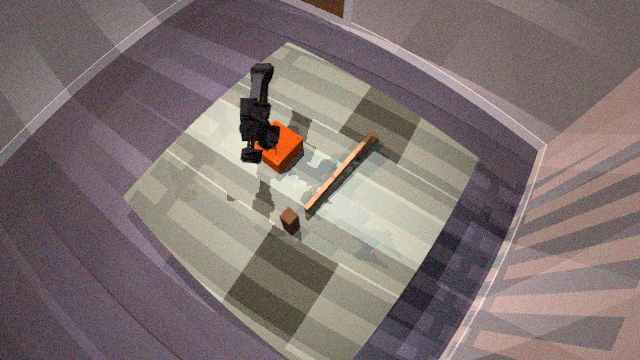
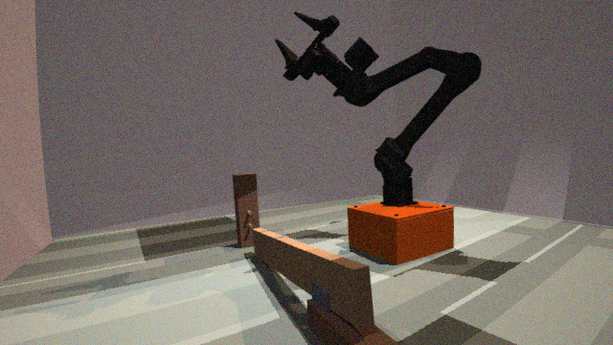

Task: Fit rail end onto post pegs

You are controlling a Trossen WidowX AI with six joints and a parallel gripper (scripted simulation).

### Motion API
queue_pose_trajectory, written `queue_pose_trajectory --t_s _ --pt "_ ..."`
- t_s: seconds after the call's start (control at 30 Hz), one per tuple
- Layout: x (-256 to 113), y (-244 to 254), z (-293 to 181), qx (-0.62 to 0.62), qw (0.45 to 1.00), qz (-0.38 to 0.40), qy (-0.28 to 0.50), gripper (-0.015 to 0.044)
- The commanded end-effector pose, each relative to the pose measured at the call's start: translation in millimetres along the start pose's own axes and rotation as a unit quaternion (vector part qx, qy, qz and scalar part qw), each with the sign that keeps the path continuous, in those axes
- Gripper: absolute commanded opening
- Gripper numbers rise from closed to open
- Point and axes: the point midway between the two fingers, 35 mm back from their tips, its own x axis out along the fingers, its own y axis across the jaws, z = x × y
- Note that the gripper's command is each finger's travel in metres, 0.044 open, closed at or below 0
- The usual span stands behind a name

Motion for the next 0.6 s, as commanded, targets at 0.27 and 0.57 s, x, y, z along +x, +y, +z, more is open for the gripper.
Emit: queue_pose_trajectory --t_s 0.27,0.57 --pt "27 84 42 0.149 0.975 0.158 -0.045 0.044" --pt "14 176 144 0.259 0.872 0.391 -0.136 0.044"
